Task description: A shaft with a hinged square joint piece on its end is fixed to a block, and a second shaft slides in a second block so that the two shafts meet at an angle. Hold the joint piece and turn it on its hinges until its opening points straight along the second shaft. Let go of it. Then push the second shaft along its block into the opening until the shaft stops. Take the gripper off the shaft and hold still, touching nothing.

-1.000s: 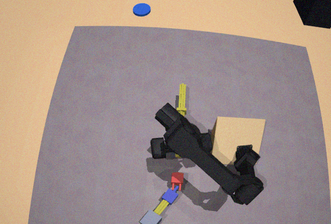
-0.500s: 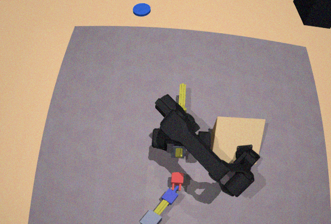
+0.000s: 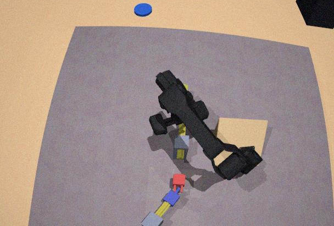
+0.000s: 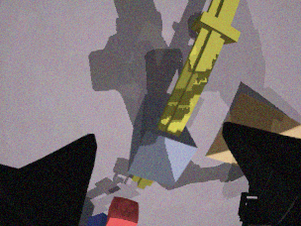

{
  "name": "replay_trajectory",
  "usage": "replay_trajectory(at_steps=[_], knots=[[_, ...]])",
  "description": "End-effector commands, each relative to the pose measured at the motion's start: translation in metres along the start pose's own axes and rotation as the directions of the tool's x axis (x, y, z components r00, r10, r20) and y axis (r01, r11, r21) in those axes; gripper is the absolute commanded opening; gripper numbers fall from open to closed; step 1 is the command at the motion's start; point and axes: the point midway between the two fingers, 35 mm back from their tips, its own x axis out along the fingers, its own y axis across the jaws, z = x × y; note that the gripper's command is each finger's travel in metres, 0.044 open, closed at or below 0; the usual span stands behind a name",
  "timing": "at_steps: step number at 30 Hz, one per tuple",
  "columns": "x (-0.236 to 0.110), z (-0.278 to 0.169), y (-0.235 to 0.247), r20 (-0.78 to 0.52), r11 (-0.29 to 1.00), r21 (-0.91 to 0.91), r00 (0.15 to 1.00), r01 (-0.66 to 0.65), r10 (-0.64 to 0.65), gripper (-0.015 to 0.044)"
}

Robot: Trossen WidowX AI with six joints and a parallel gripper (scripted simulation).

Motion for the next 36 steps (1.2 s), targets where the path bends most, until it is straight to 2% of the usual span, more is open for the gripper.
replay_trajectory(at_steps=[1,11,23,29,36], knots=[[-0.003,0.018,-0.009,0.002,0.994,-0.105,1.000,0.011,-0.011,0.0440],[-0.014,0.071,-0.036,0.025,0.903,-0.428,0.999,0.033,-0.025,0.0440],[-0.020,0.127,-0.082,0.045,0.666,-0.744,0.998,0.062,-0.042,0.0440],[-0.020,0.130,-0.084,0.046,0.653,-0.754,0.998,0.063,-0.043,0.0440],[-0.009,0.132,-0.084,0.037,0.800,-0.596,0.998,0.066,-0.054,0.0440]])
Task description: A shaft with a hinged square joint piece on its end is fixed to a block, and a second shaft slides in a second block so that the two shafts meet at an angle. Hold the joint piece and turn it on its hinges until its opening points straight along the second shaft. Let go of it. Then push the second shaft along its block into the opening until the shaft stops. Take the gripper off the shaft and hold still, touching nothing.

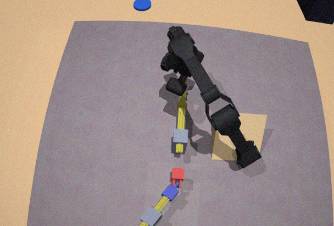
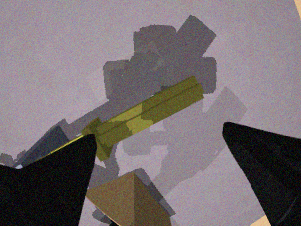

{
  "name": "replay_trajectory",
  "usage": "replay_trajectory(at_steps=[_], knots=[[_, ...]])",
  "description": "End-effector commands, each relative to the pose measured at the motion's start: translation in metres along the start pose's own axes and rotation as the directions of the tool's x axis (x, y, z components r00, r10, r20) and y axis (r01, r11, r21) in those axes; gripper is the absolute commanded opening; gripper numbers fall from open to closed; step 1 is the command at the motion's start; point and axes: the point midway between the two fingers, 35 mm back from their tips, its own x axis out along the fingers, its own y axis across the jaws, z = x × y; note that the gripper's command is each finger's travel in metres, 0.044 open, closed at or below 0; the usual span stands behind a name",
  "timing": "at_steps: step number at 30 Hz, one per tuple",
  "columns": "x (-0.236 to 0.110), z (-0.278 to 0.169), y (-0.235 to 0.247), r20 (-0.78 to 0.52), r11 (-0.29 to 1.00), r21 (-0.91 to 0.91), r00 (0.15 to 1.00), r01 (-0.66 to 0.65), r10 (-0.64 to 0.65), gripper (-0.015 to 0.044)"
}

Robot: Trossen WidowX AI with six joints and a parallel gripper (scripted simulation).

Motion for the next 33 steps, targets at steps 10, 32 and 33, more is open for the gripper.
replay_trajectory(at_steps=[10,32,33], knots=[[0.024,0.001,-0.001,-0.037,0.914,0.406,0.999,0.020,-0.005,0.0440],[0.061,0.001,0.000,-0.085,0.407,0.909,0.996,0.083,-0.015,0.0440],[0.061,0.001,0.000,-0.085,0.402,0.912,0.996,0.084,-0.015,0.0440]])
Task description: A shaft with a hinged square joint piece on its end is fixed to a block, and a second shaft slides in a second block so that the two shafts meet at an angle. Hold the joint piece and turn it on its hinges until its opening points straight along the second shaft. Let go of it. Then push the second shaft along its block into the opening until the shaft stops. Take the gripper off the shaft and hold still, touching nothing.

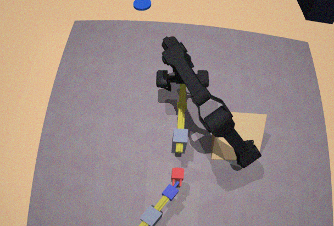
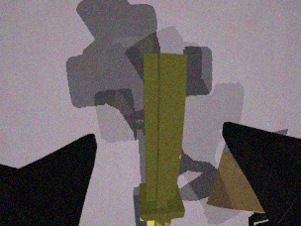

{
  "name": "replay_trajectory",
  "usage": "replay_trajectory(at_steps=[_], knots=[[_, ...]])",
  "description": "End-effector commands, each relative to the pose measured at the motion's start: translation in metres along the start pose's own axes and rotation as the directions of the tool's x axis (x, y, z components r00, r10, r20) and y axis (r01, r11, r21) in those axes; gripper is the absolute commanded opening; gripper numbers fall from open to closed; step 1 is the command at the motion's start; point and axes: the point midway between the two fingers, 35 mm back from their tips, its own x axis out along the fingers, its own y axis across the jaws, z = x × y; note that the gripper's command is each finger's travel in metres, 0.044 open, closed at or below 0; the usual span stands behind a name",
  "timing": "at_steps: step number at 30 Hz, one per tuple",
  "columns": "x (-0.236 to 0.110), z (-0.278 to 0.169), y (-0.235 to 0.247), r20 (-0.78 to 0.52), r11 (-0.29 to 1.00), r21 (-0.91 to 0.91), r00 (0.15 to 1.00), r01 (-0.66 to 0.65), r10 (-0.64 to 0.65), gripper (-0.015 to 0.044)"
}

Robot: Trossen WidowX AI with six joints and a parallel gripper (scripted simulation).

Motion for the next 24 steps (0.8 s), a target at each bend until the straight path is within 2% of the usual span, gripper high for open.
replay_trajectory(at_steps=[1,24], knots=[[0.004,0.001,-0.001,-0.002,0.999,0.050,1.000,0.009,-0.009,0.0440],[0.034,0.001,0.000,-0.003,0.999,0.049,1.000,0.008,-0.008,0.0440]])
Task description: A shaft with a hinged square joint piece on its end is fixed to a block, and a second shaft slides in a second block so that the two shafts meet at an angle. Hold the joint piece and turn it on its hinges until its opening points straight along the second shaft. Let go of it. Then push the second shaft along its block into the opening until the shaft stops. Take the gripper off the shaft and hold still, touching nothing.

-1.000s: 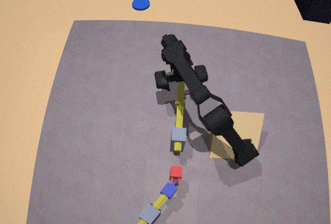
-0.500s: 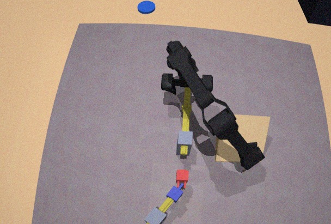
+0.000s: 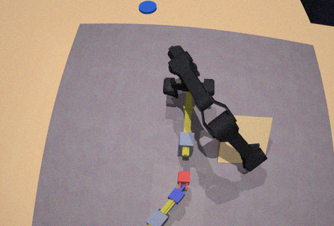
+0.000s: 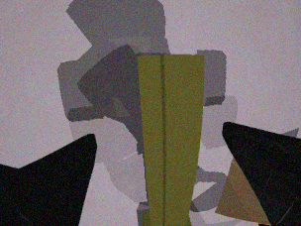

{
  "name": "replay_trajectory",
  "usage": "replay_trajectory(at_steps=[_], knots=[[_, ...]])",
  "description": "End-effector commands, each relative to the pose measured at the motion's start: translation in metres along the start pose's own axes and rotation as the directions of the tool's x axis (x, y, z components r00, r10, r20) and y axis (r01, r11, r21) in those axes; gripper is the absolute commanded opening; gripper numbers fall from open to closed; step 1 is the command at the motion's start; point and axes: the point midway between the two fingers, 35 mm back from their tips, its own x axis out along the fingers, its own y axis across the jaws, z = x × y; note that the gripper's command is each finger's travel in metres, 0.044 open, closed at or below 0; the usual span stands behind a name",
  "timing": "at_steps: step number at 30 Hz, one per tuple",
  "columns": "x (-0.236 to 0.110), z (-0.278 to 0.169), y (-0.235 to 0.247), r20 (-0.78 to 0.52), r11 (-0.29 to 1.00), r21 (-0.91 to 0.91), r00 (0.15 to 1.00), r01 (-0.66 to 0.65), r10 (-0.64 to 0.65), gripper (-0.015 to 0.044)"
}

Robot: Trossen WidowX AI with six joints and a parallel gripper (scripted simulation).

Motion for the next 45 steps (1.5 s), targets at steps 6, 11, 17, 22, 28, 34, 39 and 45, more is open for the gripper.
replay_trajectory(at_steps=[6,11,17,22,28,34,39,45], knots=[[0.0026,-0.0003,0.0005,-0.003,1.000,0.005,1.000,-0.004,0.004,0.0282],[0.0026,-0.0003,0.0005,-0.003,1.000,0.005,1.000,-0.004,0.004,0.0151],[0.0026,-0.0003,0.0005,-0.003,1.000,0.005,1.000,-0.004,0.004,0.0102],[0.0026,-0.0003,0.0005,-0.003,1.000,0.005,1.000,-0.004,0.004,0.0102],[0.0026,-0.0003,0.0005,-0.003,1.000,0.005,1.000,-0.004,0.004,0.0067],[0.0022,-0.0002,0.0004,-0.001,1.000,0.001,1.000,-0.003,0.003,0.0067],[0.0022,-0.0002,0.0004,-0.001,1.000,0.001,1.000,-0.003,0.003,0.0067],[0.0022,-0.0002,0.0004,-0.001,1.000,0.001,1.000,-0.003,0.003,0.0067]])
